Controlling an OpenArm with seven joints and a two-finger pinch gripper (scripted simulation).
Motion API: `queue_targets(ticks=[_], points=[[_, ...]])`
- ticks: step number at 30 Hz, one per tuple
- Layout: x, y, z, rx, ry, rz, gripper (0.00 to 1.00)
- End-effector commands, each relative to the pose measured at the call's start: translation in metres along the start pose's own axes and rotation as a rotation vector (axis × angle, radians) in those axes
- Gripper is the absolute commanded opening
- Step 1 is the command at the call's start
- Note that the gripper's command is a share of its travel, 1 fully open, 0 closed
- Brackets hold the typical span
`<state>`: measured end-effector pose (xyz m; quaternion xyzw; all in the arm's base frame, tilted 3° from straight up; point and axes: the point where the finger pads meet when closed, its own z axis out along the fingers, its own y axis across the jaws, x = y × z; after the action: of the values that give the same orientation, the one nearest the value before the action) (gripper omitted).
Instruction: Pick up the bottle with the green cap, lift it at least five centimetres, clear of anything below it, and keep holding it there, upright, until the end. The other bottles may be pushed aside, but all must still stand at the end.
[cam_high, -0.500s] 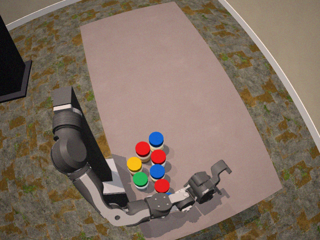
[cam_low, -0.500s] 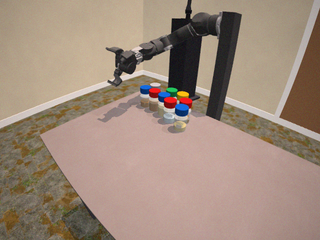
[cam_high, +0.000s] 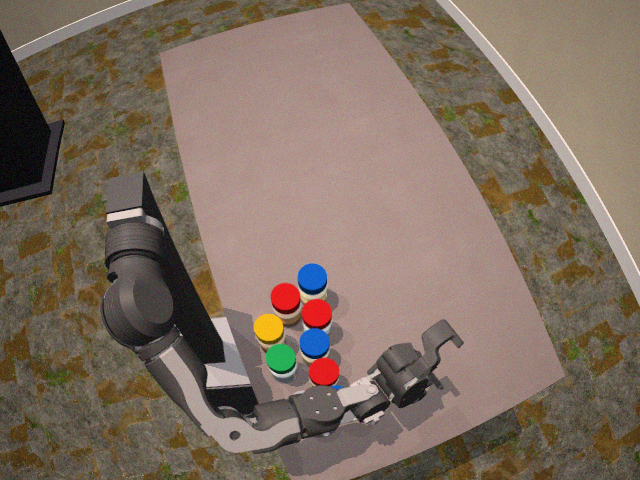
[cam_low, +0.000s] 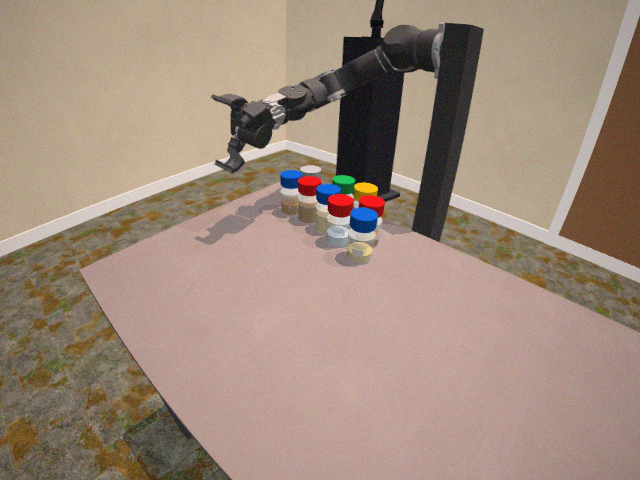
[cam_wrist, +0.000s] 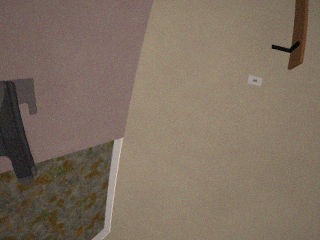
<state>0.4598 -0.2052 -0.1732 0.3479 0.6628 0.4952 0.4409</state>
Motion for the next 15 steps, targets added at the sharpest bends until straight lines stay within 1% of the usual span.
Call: queue_targets(ticks=[1,2,3,12,15], points=[[-0.001,0.002,0.0,-0.004,-0.001,-0.001,1.0],[-0.001,0.002,0.0,-0.004,-0.001,-0.001,1.0],[0.0,0.004,0.0,0.007,-0.005,0.007,0.45],[0.003,0.02,-0.001,0.114,-0.037,0.073,0.45],[0.003,0.02,-0.001,0.114,-0.037,0.073,0.45]])
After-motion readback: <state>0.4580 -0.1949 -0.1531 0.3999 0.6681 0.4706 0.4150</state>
